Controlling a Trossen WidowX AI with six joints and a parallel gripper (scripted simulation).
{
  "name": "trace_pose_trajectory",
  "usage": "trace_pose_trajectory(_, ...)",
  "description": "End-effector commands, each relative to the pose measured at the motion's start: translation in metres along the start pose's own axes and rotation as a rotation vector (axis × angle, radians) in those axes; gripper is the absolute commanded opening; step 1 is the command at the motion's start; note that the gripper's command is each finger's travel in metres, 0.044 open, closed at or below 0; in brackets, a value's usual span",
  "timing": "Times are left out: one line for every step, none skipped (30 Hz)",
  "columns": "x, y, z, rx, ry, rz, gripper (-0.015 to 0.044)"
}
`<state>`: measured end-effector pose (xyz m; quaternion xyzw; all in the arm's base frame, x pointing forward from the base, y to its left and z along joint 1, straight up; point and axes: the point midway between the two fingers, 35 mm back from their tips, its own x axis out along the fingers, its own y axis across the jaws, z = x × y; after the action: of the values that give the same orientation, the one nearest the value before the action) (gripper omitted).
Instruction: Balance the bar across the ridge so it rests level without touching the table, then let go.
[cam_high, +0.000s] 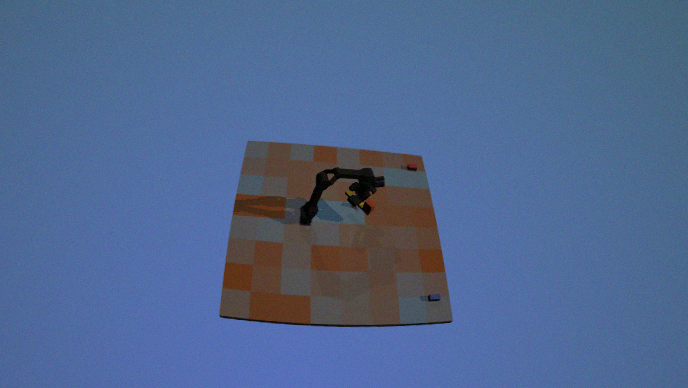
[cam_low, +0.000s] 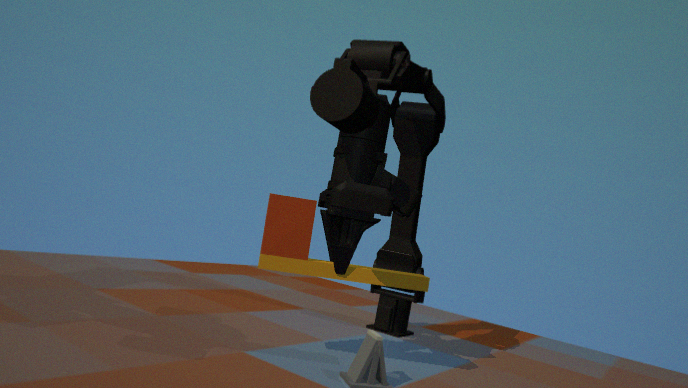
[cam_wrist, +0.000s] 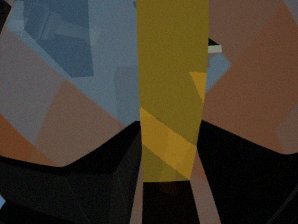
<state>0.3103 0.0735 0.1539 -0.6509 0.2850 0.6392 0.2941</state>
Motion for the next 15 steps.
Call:
trace_pose_trajectory(-0.002,-0.009,0.011,-0.024,0.003,-0.007,0.0000)
trace_pose_trajectory(-0.003,-0.011,0.015,-0.031,0.002,-0.007,0.0000)
trace_pose_trajectory(-0.003,-0.013,0.018,-0.038,0.002,-0.007,0.0000)
trace_pose_trajectory(-0.003,-0.015,0.021,-0.045,0.002,-0.008,0.0000)
trace_pose_trajectory(-0.003,-0.017,0.025,-0.052,0.002,-0.008,0.0000)
trace_pose_trajectory(-0.003,-0.019,0.028,-0.060,0.001,-0.008,0.0000)
trace_pose_trajectory(-0.003,-0.020,0.031,-0.067,0.001,-0.008,0.0000)
trace_pose_trajectory(-0.003,-0.022,0.035,-0.074,0.001,-0.008,0.0000)
trace_pose_trajectory(-0.003,-0.024,0.038,-0.081,0.000,-0.008,0.0000)
trace_pose_trajectory(-0.003,-0.025,0.042,-0.088,0.000,-0.009,0.0000)
trace_pose_trajectory(-0.003,-0.027,0.045,-0.095,0.000,-0.009,0.0000)
trace_pose_trajectory(-0.003,-0.028,0.049,-0.102,0.000,-0.009,0.0000)
trace_pose_trajectory(-0.003,-0.030,0.052,-0.110,-0.001,-0.009,0.0000)
trace_pose_trajectory(-0.003,-0.031,0.056,-0.117,-0.001,-0.009,0.0000)
trace_pose_trajectory(-0.003,-0.032,0.059,-0.124,-0.001,-0.009,0.0000)
